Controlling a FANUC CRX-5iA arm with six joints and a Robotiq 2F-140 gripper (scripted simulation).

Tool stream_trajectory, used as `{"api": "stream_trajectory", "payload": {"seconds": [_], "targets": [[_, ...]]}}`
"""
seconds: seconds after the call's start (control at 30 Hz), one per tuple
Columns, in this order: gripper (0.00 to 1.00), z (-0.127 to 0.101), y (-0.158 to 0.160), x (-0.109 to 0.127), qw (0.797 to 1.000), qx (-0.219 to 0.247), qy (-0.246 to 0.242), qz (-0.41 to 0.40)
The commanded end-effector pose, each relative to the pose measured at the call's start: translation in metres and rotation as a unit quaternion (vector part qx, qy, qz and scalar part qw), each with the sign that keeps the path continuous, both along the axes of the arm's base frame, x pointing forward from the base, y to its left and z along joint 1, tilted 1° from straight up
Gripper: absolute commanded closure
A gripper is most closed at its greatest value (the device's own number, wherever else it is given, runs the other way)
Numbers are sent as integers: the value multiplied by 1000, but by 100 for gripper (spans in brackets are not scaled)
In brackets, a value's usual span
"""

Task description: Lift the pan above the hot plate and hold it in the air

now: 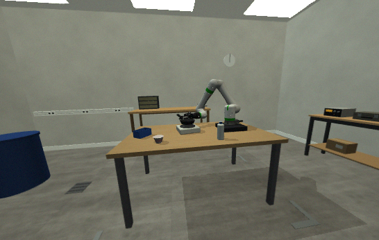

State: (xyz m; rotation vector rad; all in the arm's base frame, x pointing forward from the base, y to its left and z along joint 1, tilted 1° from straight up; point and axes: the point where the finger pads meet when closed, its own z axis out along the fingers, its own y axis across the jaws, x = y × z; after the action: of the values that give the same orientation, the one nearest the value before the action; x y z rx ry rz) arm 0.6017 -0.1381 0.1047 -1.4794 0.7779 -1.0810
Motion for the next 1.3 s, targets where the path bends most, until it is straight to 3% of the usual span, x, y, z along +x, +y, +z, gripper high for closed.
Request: {"api": "stream_trajectory", "payload": {"seconds": [0.0, 1.27], "targets": [[90, 6, 0, 0, 1000, 0, -1, 0], [90, 70, 0, 0, 1000, 0, -1, 0]]}}
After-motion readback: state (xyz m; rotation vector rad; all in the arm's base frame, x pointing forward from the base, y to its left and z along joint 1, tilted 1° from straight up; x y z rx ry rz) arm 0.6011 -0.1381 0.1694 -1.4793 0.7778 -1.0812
